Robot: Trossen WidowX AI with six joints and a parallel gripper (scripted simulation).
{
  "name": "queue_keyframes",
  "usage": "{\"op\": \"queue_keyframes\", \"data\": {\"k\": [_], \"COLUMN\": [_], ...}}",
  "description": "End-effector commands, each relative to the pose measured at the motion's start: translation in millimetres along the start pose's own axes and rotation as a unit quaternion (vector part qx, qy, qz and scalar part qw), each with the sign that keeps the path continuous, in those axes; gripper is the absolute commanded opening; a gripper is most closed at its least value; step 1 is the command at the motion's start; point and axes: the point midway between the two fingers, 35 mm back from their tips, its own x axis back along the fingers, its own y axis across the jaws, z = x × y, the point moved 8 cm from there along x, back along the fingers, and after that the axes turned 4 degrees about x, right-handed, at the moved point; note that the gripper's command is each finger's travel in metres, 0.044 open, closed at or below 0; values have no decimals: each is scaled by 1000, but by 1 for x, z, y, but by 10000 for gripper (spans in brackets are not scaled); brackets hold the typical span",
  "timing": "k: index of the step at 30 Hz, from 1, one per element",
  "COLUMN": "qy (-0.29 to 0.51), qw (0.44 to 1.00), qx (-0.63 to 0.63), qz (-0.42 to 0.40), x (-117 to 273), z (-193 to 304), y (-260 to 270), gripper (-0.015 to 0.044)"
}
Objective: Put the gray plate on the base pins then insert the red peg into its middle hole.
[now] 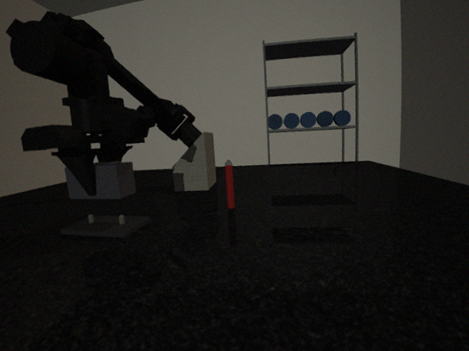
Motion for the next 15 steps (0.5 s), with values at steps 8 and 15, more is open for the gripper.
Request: {"op": "queue_keyframes", "data": {"k": [8,15], "qy": [3,4], "qw": [1000,1000], "qx": [3,3], "qz": [1,1], "x": [-1,-15], "z": [2,2], "y": [-1,0], "gripper": [0,0]}}
